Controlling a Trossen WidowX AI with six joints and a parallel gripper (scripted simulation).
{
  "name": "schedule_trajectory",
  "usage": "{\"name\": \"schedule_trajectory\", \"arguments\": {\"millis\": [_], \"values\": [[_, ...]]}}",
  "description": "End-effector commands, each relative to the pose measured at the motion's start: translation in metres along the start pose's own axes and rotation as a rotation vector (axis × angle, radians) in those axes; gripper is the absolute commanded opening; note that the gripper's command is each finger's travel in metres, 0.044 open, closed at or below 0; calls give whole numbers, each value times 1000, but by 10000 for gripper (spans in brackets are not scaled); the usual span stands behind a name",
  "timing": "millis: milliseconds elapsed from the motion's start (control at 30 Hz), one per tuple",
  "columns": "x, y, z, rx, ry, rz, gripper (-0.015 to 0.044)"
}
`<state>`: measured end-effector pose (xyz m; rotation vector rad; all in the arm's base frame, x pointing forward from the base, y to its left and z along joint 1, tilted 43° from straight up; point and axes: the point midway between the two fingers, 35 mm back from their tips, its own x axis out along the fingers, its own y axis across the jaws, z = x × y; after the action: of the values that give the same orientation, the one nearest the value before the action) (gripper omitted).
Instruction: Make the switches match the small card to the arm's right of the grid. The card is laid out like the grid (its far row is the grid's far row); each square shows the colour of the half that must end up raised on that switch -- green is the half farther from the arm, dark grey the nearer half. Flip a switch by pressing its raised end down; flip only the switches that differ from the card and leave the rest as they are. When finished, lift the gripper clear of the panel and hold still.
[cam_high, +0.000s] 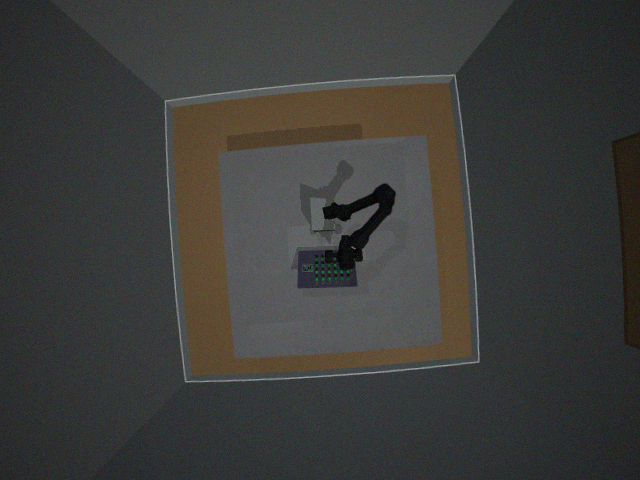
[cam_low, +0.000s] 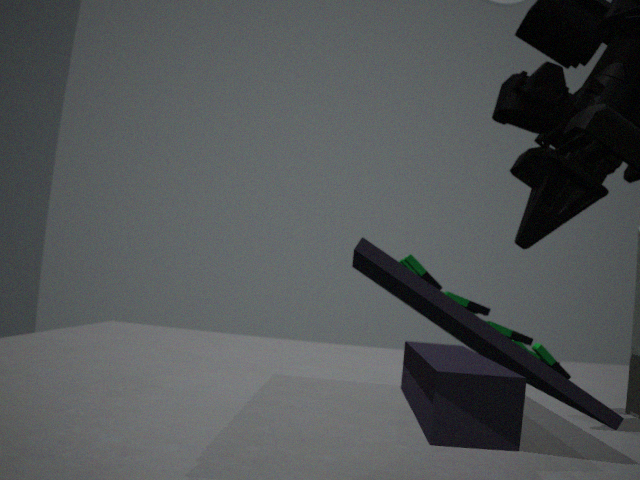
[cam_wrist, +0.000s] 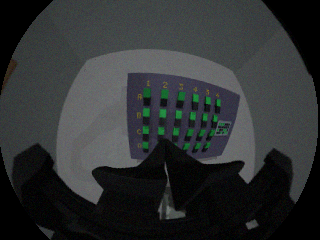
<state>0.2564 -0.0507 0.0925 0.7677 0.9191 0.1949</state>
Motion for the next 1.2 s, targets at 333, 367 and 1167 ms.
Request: {"name": "schedule_trajectory", "arguments": {"millis": [333, 367, 1167], "values": [[14, 32, -32, 15, -5, 7, 0], [23, 32, -32, 15, -12, 7, 0], [52, 34, -33, 17, -25, 12, 0]]}}
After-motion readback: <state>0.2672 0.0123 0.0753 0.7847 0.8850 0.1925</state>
